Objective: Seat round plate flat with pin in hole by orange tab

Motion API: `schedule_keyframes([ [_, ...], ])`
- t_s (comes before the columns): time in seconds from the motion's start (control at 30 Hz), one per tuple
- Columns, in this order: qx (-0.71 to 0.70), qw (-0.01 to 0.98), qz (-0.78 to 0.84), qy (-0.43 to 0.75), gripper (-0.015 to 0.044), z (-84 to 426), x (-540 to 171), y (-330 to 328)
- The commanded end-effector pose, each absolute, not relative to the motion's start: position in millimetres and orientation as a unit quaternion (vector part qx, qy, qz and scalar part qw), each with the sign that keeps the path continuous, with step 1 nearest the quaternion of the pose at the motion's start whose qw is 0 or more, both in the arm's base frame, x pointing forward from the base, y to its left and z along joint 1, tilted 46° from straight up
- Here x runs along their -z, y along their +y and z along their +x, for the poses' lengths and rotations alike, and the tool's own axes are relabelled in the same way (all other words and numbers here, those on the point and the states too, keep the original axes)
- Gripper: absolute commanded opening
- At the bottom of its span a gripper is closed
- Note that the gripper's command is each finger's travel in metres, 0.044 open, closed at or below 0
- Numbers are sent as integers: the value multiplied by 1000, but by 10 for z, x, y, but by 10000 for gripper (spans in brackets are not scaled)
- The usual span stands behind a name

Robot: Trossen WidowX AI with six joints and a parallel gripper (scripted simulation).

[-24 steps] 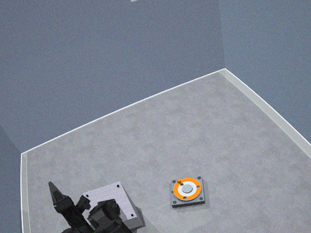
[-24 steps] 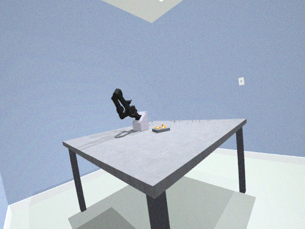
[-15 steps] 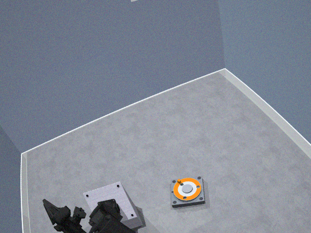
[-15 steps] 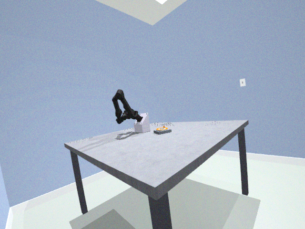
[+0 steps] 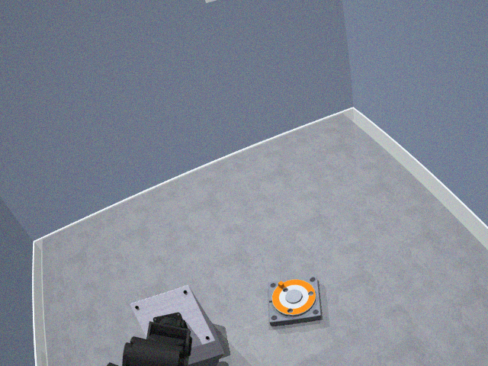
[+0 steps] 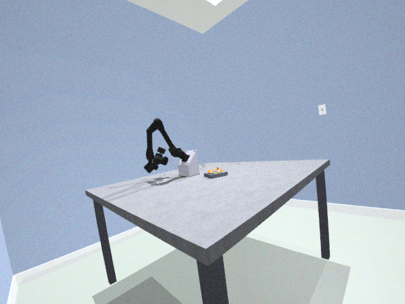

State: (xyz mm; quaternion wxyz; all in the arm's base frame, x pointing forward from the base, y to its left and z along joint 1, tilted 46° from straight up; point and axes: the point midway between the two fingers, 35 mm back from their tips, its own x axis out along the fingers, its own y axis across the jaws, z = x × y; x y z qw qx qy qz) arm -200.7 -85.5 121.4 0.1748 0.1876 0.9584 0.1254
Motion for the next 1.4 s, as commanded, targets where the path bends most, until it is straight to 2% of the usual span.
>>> schedule_keyframes([
  [0.0, -68, 169, 137, 974, 0, -1925, -1297, -1172],
  [0.23, 90, 196, -8, 977, 0, -1454, -1515, -1907],
  [0.33, 106, 230, -31, 967, 0, -1328, -1500, -2057],
  [0.5, 217, 266, -134, 930, 0, -759, -1835, -2473],
  [0.57, 222, 275, -148, 924, 0, -671, -1864, -2499],
  [0.7, 263, 325, -219, 881, 0, -164, -2043, -2623],
  [0.87, 317, 376, -270, 828, 0, 305, -2259, -2659],
  [1.0, 354, 447, -307, 762, 0, 920, -2329, -2626],
  [1.1, 357, 477, -316, 738, 0, 1192, -2286, -2581],
  [1.3, 340, 571, -329, 671, 0, 2147, -1987, -2210],
  [1.37, 322, 571, -343, 674, 0, 2211, -1930, -2133],
])
